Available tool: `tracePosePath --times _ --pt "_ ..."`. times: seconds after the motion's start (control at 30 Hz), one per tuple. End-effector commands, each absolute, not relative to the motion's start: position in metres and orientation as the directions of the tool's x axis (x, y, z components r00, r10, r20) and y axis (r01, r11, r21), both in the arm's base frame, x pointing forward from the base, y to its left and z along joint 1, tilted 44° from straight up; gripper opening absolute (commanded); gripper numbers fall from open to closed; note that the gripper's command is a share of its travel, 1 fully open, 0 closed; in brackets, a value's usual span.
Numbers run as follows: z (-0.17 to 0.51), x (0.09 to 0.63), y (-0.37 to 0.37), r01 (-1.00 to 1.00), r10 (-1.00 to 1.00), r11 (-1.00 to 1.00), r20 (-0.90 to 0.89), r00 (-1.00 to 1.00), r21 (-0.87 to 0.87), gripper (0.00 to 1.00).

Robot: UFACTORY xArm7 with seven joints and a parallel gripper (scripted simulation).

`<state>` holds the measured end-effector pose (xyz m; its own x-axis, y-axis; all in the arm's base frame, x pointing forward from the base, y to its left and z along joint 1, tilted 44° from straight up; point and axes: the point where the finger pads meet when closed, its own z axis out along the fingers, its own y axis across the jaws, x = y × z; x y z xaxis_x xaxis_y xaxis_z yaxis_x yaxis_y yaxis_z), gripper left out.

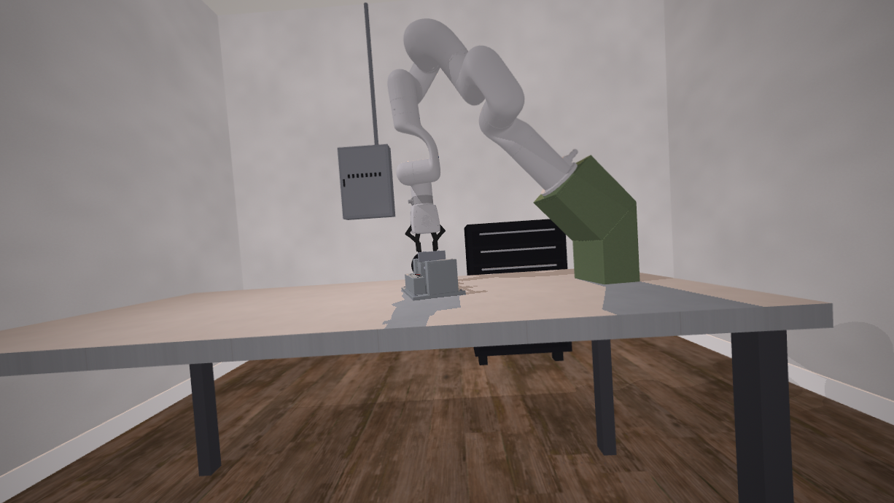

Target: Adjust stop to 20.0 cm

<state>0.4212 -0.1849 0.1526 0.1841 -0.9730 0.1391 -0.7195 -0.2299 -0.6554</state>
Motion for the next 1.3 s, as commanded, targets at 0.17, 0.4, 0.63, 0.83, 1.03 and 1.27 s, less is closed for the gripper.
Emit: tracePosePath --times 0.17,0.4,0.63,0.83,1.03,1.27 --pt "0.145 0.430 -0.187 -0.703 -0.973 -0.229 0.149 0.175 -0.673 0.57" --pt "0.145 0.430 -0.187 -0.703 -0.973 -0.229 0.149 0.175 -0.673 0.57" --pt "0.141 0.434 -0.187 -0.703 -0.973 -0.229 0.149 0.175 -0.673 0.57" --pt "0.130 0.445 -0.187 -0.703 -0.973 -0.229 0.149 0.175 -0.673 0.57" --pt "0.113 0.460 -0.187 -0.703 -0.973 -0.229 0.149 0.175 -0.673 0.57" --pt "0.101 0.472 -0.186 -0.703 -0.973 -0.229 0.149 0.175 -0.673 0.57"
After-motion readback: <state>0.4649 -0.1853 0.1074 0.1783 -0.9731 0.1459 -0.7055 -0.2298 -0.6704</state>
